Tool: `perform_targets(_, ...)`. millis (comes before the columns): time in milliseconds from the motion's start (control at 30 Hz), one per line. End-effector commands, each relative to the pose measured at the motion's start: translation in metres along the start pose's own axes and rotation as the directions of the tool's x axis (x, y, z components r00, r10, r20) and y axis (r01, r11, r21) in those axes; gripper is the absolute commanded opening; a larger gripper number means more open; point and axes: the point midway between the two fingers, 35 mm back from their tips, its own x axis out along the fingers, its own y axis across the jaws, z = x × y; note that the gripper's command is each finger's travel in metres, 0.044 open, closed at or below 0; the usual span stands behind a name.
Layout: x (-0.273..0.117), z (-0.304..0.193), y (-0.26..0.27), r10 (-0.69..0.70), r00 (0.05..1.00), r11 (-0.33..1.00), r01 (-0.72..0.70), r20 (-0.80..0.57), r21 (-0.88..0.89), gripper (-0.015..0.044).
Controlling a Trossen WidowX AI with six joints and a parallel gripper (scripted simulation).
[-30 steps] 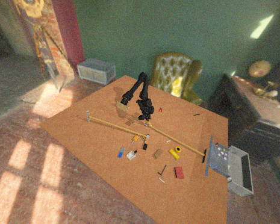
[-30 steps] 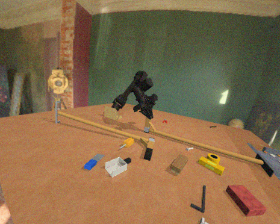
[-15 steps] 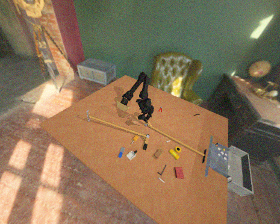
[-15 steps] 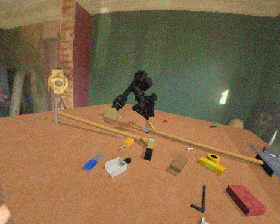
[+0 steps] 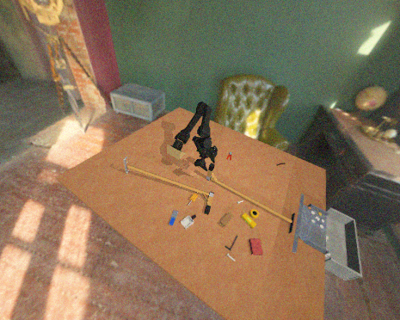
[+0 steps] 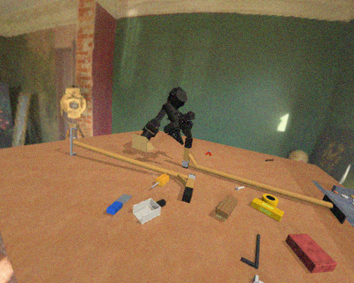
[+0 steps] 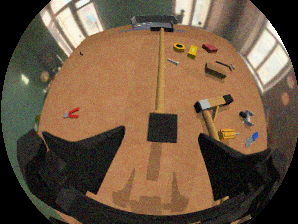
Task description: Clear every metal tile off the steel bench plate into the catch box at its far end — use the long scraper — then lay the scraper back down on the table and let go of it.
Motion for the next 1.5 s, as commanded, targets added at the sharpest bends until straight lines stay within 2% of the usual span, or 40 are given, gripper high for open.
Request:
perform_targets(0, -0.012, 0.003, 0.003, 0.002, 1.0, 1.0, -0.002, 0.01, -0.016, 0.044)
perform_targets(233, -0.024, 0.006, 0.004, 0.003, 1.0, 1.0, -0.003, 0.028, -0.013, 0.044)
perform_targets(467, -0.056, 0.037, -0.003, -0.001, 0.982, 1.0, -0.001, 0.188, 0.01, 0.044)
perform_targets(967, -0.142, 0.087, -0.006, 0.015, 0.881, 1.0, -0.022, 0.472, 0.011, 0.044)
perform_targets(1467, -0.236, 0.107, 0.009, 0.056, 0.762, 0.998, -0.032, 0.645, -0.049, 0.044)
